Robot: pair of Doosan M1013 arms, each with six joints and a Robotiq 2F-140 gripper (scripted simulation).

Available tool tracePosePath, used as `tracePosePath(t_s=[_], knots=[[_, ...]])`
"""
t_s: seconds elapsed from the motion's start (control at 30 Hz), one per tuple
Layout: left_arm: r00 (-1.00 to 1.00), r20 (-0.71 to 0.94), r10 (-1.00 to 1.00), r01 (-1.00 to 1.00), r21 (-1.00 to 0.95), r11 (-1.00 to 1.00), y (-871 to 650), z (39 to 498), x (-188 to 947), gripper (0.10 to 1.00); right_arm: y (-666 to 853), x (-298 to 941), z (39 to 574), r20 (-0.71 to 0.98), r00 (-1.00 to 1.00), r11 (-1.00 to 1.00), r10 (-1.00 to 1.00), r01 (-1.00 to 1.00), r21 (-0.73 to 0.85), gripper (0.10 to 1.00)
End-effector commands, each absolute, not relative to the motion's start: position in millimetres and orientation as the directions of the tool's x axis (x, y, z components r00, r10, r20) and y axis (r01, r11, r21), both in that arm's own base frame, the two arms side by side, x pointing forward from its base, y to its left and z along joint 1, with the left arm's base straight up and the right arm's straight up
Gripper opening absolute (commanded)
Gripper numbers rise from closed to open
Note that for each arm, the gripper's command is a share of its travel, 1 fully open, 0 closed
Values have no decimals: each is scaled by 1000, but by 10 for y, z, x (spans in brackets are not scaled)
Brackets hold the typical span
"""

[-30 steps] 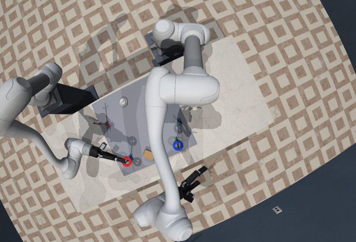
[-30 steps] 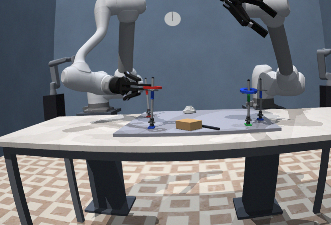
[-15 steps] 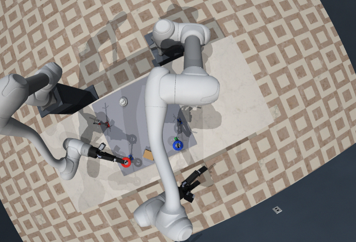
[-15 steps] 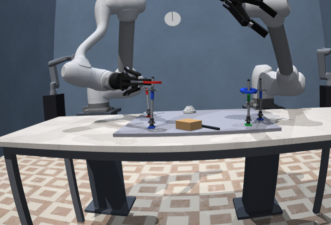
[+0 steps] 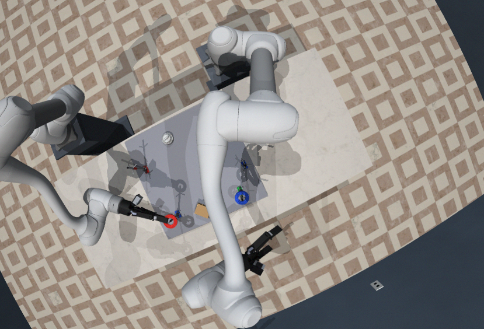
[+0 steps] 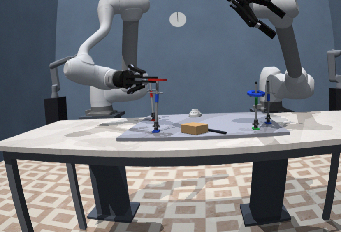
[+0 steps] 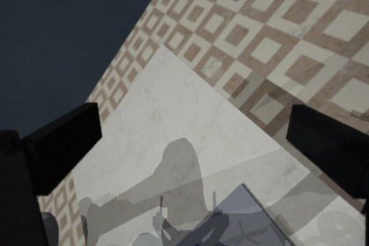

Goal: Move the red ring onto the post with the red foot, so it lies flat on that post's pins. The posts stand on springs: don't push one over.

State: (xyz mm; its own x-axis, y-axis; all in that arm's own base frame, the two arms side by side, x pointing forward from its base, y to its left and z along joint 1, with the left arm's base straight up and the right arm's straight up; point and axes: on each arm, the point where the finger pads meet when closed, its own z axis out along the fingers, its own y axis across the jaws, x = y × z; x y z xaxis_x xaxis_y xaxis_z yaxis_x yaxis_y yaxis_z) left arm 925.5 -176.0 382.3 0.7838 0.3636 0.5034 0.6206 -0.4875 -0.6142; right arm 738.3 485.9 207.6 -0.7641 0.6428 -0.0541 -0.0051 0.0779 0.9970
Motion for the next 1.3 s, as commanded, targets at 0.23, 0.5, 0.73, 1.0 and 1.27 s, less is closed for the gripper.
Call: tracePosePath(t_s=[0.23,0.5,0.73,1.0,1.27], knots=[[783,505,364,622,-612,-488,-1759,3843,9253,1000,4911,7383,2259,-59,-770,77,636,-13,997,99],[783,505,364,622,-612,-488,-1759,3843,9254,1000,4925,7377,2381,-59,-770,78,635,-13,997,99],[783,505,364,622,-612,-488,-1759,3843,9253,1000,4927,7377,2449,-60,-770,78,635,-13,997,99],[783,505,364,622,-612,-488,-1759,3843,9253,1000,4891,7086,2457,-107,-840,75,532,-79,994,99],[783,505,364,622,-612,-488,-1759,3843,9254,1000,4879,6795,2506,-146,-891,62,429,-133,989,99]])
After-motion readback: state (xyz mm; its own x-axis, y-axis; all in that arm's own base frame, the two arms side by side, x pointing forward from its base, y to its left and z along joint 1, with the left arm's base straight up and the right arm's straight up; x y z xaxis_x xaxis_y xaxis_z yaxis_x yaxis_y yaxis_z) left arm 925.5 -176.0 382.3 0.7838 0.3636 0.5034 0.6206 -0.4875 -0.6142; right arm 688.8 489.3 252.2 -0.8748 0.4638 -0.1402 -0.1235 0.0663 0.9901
